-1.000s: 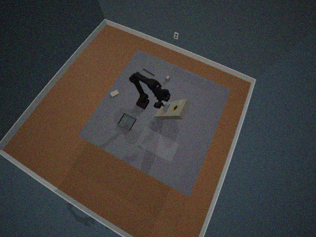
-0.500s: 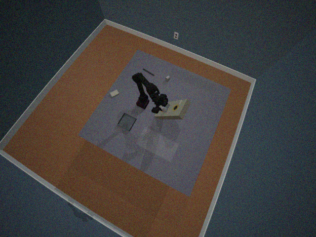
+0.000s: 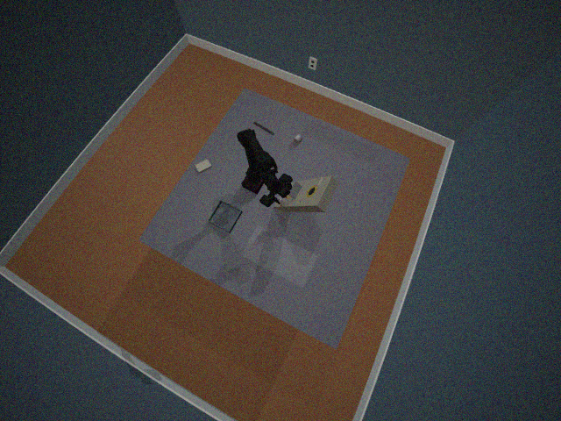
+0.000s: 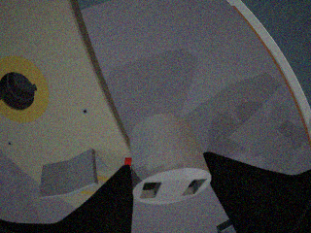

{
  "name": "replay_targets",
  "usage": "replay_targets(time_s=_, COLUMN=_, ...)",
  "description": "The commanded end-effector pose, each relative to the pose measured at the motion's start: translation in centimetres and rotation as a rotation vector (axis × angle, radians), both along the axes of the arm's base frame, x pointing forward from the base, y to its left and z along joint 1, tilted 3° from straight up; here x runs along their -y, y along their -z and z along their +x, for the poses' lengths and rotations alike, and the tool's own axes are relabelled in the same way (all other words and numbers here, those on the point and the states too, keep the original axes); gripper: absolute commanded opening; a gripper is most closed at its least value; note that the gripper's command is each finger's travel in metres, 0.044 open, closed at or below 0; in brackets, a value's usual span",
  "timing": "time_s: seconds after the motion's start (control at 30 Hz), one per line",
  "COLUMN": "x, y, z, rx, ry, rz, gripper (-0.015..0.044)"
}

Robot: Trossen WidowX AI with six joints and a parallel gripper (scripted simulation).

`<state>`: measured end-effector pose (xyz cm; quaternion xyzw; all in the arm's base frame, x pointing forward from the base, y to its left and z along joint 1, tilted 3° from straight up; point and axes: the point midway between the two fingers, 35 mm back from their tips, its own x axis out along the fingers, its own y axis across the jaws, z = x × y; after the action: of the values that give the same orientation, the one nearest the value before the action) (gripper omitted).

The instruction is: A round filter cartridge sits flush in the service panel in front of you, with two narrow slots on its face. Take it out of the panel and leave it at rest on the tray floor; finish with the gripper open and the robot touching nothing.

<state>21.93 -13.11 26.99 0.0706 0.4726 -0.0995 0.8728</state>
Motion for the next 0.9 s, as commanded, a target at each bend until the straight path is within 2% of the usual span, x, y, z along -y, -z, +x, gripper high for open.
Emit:
replay_targets(time_s=0.0, x=2.0, y=0.4, z=-1.1, rx=-0.005, ry=0.12, rz=0.006, gripper=0.0)
replay_targets(time_s=0.87, x=11.3, y=2.7, z=-10.9, rx=-0.012, ry=0.823, rz=0.038, gripper=0.0)
